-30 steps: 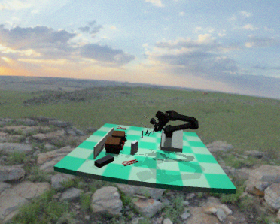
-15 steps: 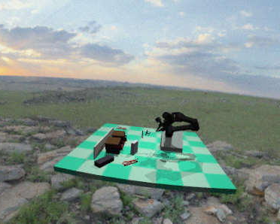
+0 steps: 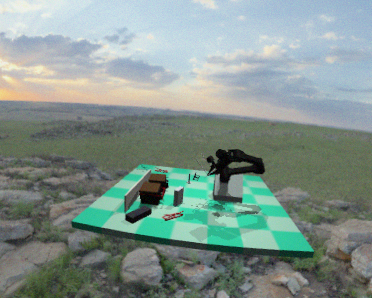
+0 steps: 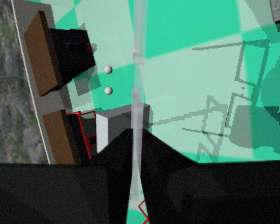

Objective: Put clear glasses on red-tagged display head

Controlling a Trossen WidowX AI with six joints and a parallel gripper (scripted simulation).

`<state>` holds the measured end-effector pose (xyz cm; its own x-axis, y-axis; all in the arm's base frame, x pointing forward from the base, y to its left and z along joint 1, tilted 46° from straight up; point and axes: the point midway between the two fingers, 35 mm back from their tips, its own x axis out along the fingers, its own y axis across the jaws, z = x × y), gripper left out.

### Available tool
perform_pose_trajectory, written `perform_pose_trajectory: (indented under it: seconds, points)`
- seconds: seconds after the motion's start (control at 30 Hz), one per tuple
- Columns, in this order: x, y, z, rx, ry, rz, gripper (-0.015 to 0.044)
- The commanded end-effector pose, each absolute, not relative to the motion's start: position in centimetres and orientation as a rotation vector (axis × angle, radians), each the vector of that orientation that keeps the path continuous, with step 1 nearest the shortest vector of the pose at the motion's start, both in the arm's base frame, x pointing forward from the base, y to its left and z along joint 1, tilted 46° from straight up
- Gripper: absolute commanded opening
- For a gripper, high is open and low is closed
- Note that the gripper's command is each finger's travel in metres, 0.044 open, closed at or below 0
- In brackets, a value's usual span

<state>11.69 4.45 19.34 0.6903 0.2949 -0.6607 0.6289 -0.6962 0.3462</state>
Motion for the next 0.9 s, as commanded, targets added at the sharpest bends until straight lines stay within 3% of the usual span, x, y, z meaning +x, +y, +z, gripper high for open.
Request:
perform_pose_trajectory:
  seconds: [0.0, 0.87]
  points:
    - [11.7, 4.4, 19.4, 2.331, 0.704, -0.774, 0.0]
    - [14.1, 4.4, 18.7, 2.173, 0.83, -0.851, 0.0]
